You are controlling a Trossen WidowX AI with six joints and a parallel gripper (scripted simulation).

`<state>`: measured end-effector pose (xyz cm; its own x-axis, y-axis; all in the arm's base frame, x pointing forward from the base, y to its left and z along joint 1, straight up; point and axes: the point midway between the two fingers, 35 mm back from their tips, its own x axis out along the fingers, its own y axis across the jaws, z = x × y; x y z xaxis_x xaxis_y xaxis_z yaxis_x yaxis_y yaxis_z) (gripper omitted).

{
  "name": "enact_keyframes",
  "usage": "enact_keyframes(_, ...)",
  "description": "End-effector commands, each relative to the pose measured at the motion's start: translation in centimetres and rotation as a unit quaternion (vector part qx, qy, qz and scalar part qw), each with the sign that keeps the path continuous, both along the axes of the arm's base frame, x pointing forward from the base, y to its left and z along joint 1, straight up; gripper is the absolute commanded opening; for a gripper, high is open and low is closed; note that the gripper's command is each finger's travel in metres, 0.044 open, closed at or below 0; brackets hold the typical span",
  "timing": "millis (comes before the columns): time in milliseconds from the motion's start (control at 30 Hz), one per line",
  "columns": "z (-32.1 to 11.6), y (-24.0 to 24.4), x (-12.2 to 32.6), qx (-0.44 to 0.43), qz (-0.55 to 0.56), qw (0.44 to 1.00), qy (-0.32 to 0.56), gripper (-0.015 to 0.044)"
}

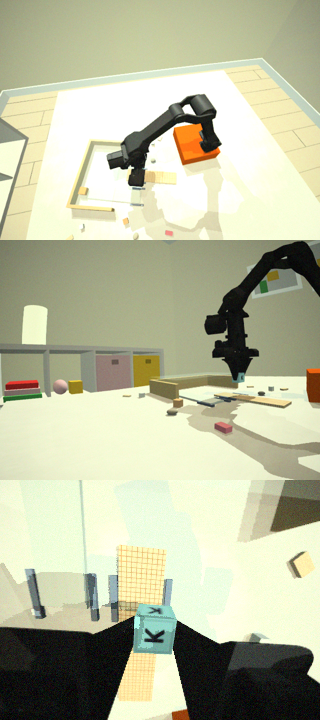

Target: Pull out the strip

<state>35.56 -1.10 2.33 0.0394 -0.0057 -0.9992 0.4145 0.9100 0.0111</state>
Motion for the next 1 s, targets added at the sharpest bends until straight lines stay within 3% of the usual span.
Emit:
enact_keyframes(0,0.1,0.1,-1.3,0.002,0.003,1.0,0.001,0.0)
enact_keyframes(367,-0.2,0.2,-5.0,0.002,0.003,1.0,0.003,0.0)
enact_keyframes(667,3.3,0.2,-5.1,0.002,0.003,1.0,0.003,0.0)
enact_keyframes(967,3.4,0.2,-5.1,0.002,0.003,1.0,0.003,0.0)
